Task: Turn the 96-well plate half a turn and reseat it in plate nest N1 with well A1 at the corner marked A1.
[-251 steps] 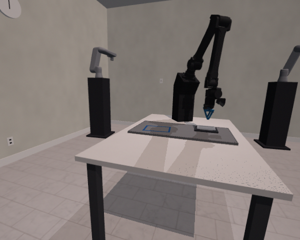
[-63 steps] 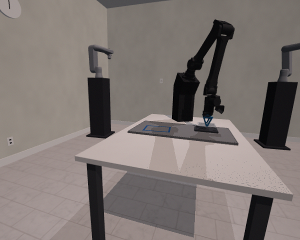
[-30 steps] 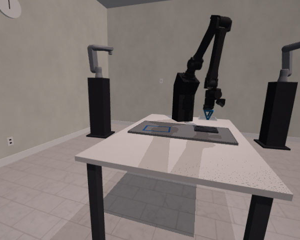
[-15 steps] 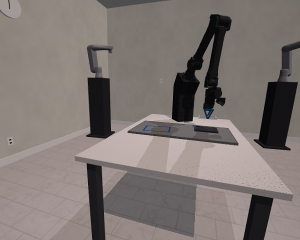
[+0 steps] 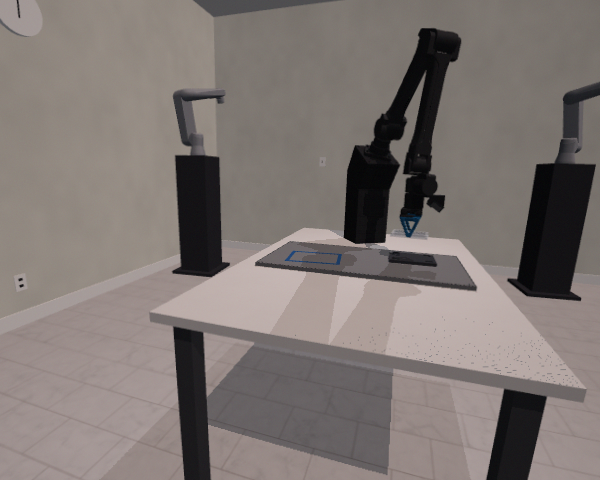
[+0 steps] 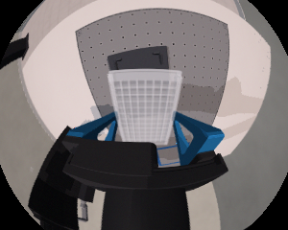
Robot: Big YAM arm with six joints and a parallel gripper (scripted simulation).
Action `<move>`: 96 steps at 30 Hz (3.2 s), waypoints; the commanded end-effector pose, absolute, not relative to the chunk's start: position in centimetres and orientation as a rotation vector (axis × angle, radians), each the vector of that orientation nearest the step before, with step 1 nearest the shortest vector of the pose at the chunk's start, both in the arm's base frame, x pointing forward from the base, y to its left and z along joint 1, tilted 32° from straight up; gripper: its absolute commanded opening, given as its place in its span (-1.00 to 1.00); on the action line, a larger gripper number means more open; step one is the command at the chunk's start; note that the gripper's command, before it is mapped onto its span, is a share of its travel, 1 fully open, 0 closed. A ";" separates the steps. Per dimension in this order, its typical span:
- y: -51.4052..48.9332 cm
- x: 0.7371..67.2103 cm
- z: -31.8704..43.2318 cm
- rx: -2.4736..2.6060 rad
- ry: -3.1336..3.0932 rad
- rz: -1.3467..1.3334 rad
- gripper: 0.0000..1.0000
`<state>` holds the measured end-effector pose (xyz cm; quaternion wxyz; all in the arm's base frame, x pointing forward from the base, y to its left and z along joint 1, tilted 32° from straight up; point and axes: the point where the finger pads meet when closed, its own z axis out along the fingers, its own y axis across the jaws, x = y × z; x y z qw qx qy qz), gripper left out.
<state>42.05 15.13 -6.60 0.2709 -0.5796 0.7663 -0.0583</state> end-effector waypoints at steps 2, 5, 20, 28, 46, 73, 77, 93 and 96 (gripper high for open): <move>13.3 42.0 -7.5 -1.461 2.140 -0.129 -1.00; 12.3 42.2 -7.7 -1.484 2.125 -0.137 -1.00; 8.2 43.3 -8.3 -1.479 2.119 -0.141 -1.00; 5.6 44.1 -8.6 -1.475 2.113 -0.147 -1.00; 0.3 44.5 -9.9 -1.481 2.133 -0.130 -1.00; -7.2 45.7 -11.4 -1.477 2.133 -0.129 -1.00; -8.5 45.9 -11.6 -1.476 2.132 -0.129 -1.00; -13.1 46.6 -12.5 -1.473 2.132 -0.130 -1.00; -14.1 46.8 -12.7 -1.473 2.132 -0.131 -1.00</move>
